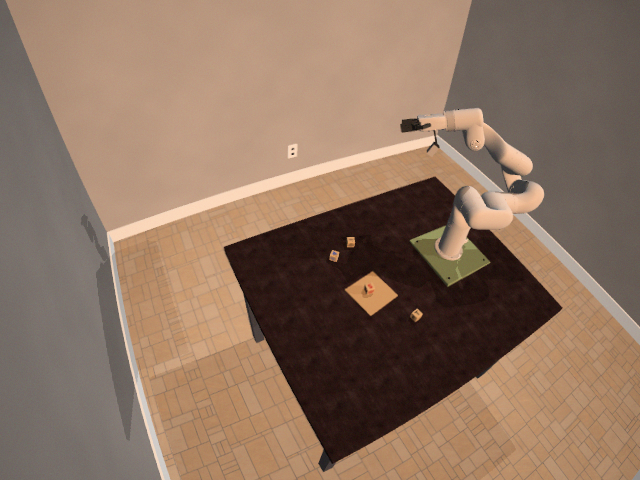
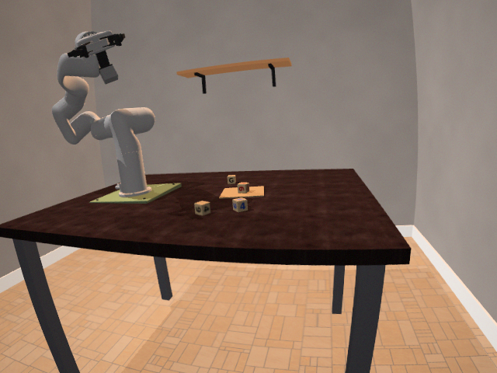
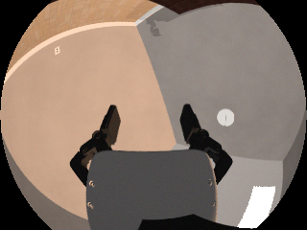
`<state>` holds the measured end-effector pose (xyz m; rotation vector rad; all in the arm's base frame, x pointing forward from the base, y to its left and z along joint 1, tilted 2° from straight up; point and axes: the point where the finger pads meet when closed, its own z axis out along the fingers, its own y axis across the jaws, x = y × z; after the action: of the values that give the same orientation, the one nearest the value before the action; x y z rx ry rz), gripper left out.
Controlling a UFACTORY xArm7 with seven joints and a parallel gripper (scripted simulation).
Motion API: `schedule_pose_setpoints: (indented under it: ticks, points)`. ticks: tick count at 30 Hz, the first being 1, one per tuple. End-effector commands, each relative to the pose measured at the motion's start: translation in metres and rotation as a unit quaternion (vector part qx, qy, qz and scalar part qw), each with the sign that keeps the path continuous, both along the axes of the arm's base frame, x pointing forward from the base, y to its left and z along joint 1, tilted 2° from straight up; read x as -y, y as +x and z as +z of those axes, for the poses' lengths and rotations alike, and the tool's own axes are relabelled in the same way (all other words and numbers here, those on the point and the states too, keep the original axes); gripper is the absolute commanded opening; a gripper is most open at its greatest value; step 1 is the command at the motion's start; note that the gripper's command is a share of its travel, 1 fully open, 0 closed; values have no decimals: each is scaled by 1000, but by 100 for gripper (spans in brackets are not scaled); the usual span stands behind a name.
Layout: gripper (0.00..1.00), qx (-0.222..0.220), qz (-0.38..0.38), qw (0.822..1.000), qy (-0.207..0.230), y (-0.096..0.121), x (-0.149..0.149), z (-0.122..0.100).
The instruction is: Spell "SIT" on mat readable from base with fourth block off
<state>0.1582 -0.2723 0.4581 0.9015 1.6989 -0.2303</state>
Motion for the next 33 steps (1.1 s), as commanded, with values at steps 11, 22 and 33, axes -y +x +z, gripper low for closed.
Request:
schedule_pose_setpoints:
  ticks: [11,22,33]
  points:
    - [100,-44,19,997,-55,16,-9,5]
    - [100,-130,63,977,-155,49,-29,6]
    - [100,-178,92,956,-214,70,-42,5]
